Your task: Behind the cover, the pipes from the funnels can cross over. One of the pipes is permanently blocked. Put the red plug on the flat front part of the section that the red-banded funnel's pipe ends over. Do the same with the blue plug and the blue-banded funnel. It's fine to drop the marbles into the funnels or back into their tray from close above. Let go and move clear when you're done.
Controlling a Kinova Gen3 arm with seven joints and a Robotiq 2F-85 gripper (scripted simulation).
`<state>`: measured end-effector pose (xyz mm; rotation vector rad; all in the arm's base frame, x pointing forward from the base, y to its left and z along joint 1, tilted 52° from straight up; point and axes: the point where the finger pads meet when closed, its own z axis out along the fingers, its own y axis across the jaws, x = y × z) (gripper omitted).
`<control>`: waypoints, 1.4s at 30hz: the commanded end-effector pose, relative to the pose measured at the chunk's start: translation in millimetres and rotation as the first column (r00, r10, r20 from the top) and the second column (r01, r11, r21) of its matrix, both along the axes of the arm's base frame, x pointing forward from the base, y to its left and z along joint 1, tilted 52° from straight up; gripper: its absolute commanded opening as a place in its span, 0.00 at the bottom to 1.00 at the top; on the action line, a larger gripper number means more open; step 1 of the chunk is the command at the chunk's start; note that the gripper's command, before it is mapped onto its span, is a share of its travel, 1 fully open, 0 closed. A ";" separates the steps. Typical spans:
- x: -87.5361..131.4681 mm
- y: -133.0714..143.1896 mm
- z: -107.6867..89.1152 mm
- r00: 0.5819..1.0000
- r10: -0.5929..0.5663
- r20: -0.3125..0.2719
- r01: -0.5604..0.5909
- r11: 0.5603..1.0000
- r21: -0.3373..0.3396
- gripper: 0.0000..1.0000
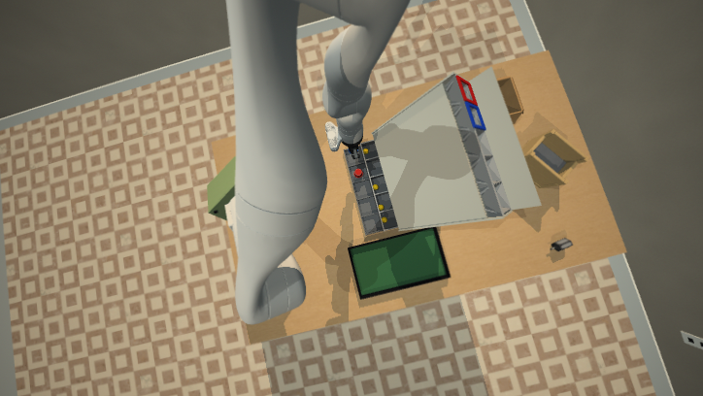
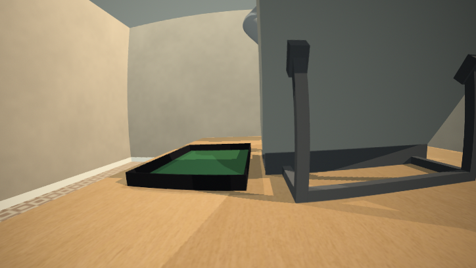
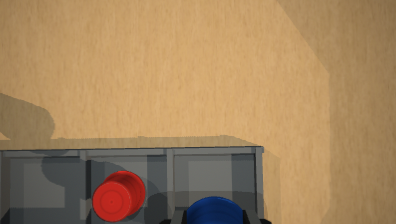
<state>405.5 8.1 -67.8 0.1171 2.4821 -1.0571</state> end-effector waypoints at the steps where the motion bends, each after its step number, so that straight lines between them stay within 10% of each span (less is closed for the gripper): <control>1: 9.0 -16.7 -15.3 1.000 0.001 0.001 -0.001 1.000 0.001 0.00; 42: 26.6 -51.4 -46.0 1.000 0.002 0.001 -0.002 1.000 0.002 0.00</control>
